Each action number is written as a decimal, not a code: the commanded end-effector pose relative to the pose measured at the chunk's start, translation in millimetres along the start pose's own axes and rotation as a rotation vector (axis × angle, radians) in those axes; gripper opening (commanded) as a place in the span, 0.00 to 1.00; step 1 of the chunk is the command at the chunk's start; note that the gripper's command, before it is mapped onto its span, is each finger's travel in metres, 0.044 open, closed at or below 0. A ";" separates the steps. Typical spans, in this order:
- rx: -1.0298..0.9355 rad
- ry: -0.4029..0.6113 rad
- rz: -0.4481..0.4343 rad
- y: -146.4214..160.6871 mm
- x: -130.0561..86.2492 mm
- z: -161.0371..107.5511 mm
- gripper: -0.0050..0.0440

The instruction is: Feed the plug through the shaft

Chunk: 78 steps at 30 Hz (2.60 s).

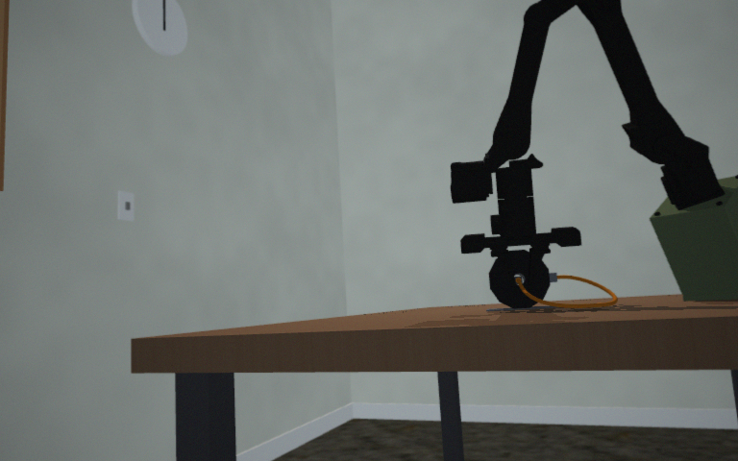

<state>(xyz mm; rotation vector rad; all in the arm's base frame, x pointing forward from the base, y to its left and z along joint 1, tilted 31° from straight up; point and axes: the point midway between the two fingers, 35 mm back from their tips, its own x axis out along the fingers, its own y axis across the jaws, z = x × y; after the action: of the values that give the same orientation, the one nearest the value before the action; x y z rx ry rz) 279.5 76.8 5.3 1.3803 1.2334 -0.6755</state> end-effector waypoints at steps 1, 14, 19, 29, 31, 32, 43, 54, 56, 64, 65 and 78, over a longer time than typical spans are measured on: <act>0.000 0.000 0.000 0.0 0.0 0.0 0.29; 0.000 0.000 0.000 0.0 0.0 0.0 0.14; 0.000 0.000 0.000 0.0 0.0 0.0 0.10; 0.002 -0.003 -0.006 1.6 -2.1 9.3 0.10; 0.002 -0.003 -0.006 1.7 -2.1 9.5 0.10; 0.002 -0.003 -0.006 1.7 -2.1 9.5 0.10; 0.004 -0.007 -0.006 0.4 -3.5 7.8 0.31; 0.002 -0.003 -0.006 3.3 -30.6 -0.9 0.31; 0.003 -0.005 -0.018 0.1 -26.5 0.5 0.31; 0.002 -0.003 -0.006 -3.0 -3.9 -1.5 0.31; 0.002 -0.003 -0.006 -3.0 -3.9 -1.5 0.31; 0.002 -0.003 -0.006 -2.4 1.0 1.2 0.31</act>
<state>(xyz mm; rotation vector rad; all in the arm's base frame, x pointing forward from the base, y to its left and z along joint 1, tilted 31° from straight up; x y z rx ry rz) 277.7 77.1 8.6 1.3792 1.2327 -0.6703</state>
